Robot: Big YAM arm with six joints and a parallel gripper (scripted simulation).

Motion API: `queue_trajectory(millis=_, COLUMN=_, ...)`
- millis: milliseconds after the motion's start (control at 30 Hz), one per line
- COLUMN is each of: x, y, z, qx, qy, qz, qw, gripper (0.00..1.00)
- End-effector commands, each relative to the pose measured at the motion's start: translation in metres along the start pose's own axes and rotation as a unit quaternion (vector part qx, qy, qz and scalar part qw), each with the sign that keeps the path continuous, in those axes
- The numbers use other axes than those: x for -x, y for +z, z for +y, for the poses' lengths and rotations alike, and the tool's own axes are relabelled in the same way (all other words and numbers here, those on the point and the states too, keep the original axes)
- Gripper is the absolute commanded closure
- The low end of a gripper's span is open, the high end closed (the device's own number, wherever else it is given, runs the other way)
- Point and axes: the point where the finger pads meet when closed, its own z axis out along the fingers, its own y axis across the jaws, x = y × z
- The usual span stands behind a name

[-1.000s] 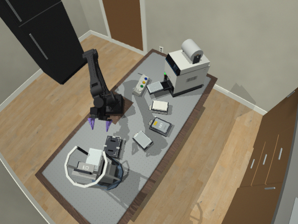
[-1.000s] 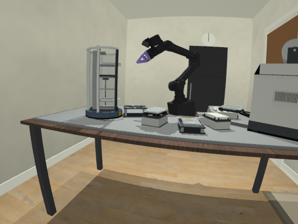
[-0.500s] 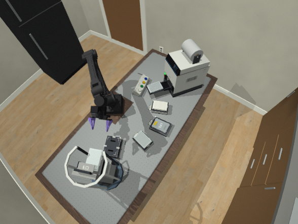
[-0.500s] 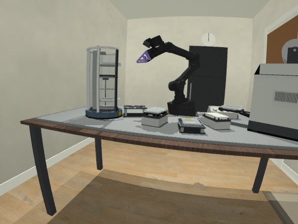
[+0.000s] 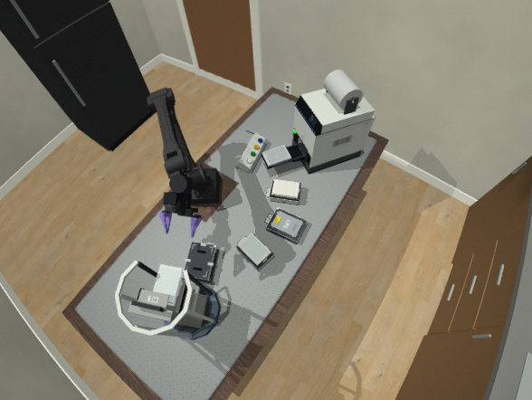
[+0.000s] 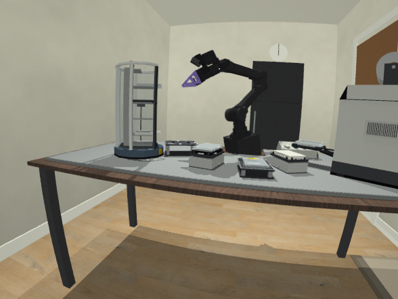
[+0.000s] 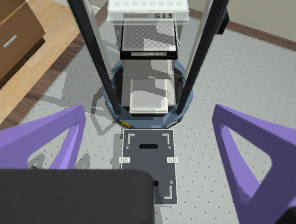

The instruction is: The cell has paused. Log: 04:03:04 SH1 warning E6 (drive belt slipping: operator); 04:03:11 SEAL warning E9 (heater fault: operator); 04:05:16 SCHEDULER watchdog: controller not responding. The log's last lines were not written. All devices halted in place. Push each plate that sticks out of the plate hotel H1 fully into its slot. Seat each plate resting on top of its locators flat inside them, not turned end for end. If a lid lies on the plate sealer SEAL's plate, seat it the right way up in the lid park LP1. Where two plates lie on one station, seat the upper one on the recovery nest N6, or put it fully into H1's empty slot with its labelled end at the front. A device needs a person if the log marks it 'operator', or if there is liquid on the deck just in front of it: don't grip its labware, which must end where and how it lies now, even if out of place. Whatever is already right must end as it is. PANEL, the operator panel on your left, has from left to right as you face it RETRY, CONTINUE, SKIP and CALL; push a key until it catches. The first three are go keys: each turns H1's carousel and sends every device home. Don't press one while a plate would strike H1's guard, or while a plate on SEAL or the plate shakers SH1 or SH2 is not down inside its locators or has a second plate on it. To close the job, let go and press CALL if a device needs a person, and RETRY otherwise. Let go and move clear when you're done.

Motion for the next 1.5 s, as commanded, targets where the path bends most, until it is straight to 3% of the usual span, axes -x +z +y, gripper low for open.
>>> queue_trajectory(millis=0, x=0.002, y=0.005, z=0.0, qx=-0.001, qy=0.0, qz=-0.011, qw=1.0, gripper=0.0)
queue_trajectory(millis=133, x=-0.008, y=0.011, z=0.0, qx=-0.002, qy=-0.001, qz=-0.009, qw=1.0, gripper=0.0)
queue_trajectory(millis=167, x=0.009, y=0.002, z=0.002, qx=0.004, qy=0.009, qz=-0.021, qw=1.0, gripper=0.0)
queue_trajectory(millis=1467, x=0.009, y=0.002, z=0.002, qx=0.004, qy=0.009, qz=-0.021, qw=1.0, gripper=0.0)
